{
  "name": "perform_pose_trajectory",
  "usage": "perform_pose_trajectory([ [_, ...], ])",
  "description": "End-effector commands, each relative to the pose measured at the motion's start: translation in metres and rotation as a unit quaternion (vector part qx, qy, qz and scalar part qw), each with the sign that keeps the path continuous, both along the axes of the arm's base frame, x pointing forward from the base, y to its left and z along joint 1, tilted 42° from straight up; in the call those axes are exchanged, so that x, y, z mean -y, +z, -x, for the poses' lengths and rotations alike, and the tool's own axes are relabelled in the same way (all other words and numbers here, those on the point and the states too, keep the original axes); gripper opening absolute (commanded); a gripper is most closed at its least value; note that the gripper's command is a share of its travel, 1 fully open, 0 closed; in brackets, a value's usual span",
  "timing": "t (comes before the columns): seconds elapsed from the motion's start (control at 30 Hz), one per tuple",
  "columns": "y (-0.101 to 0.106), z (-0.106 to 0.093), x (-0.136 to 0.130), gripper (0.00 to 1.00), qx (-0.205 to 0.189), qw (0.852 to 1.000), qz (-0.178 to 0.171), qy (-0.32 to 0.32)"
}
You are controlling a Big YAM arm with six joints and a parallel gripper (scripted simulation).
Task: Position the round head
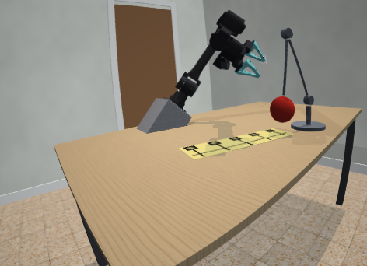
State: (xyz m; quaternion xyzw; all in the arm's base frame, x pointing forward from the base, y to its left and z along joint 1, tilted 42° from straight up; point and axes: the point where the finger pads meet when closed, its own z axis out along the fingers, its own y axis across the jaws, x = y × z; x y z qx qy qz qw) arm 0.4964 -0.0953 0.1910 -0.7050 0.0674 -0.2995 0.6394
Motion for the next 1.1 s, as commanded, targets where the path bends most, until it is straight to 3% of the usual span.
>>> perform_pose_trajectory([
  [0.0, 0.014, -0.004, 0.011, 1.0, 0.002, 1.0, 0.001, -0.002],
  [0.47, 0.003, 0.0, 0.003, 1.0, -0.015, 1.0, -0.006, 0.0],
  [1.07, 0.004, -0.001, 0.003, 1.0, -0.015, 1.0, -0.006, 0.0],
])
